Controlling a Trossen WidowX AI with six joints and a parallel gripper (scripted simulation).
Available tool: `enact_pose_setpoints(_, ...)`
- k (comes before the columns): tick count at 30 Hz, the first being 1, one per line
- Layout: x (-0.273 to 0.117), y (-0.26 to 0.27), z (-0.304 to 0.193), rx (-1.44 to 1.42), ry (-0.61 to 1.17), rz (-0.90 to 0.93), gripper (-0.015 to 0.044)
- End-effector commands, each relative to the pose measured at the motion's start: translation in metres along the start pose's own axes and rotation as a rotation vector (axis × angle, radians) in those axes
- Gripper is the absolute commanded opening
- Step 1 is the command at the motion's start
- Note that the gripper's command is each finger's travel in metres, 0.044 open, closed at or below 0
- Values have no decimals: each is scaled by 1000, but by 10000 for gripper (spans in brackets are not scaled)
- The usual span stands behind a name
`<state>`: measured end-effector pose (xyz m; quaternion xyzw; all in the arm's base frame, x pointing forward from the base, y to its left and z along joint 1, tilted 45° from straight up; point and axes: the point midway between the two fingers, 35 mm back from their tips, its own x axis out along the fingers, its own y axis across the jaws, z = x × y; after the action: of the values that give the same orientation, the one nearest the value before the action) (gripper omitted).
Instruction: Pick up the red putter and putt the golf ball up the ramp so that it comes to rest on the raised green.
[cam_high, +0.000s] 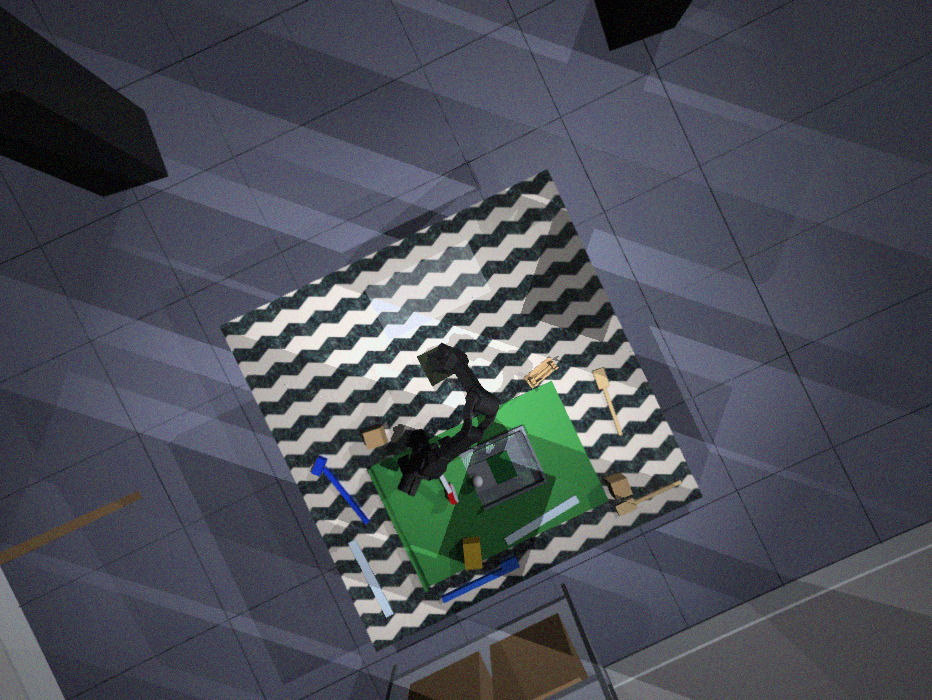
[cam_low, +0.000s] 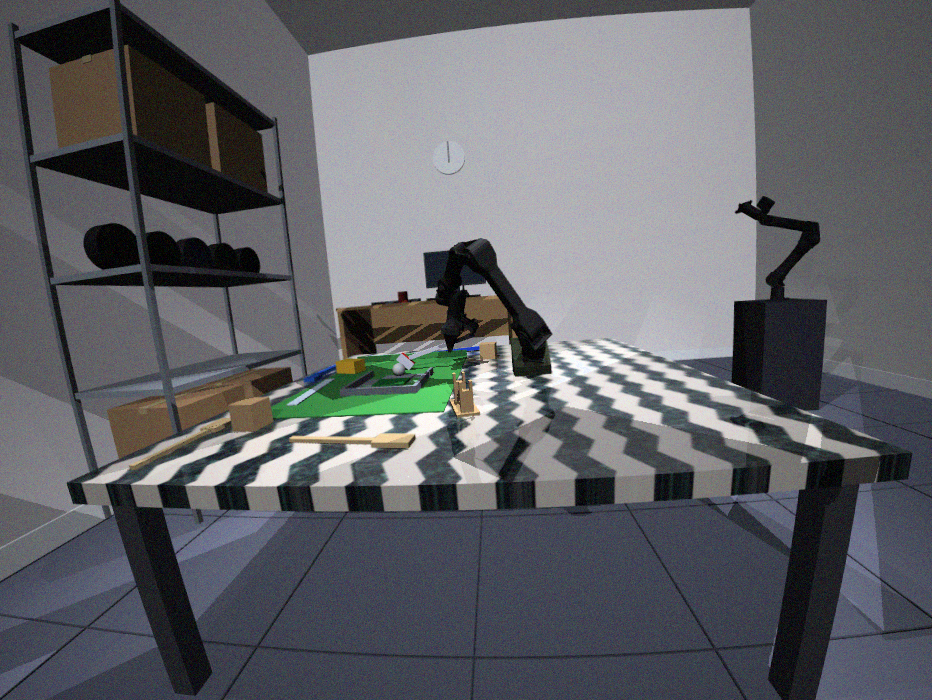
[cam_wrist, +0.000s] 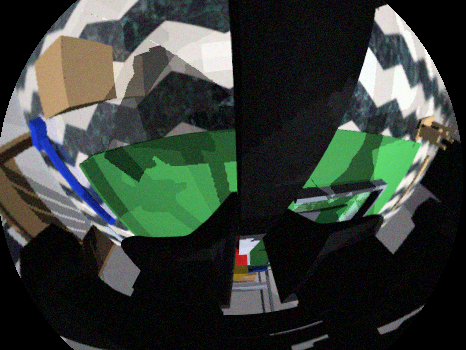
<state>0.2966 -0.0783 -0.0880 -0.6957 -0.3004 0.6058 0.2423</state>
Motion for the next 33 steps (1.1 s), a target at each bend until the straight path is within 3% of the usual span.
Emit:
enact_pose_setpoints(1,-12,-3,-3,4,13,3,0)
enact_pose_setpoints(11,-58,-4,-13,4,12,4,0)
enact_pose_setpoints(33,-51,-4,-11,14,7,-4,0)
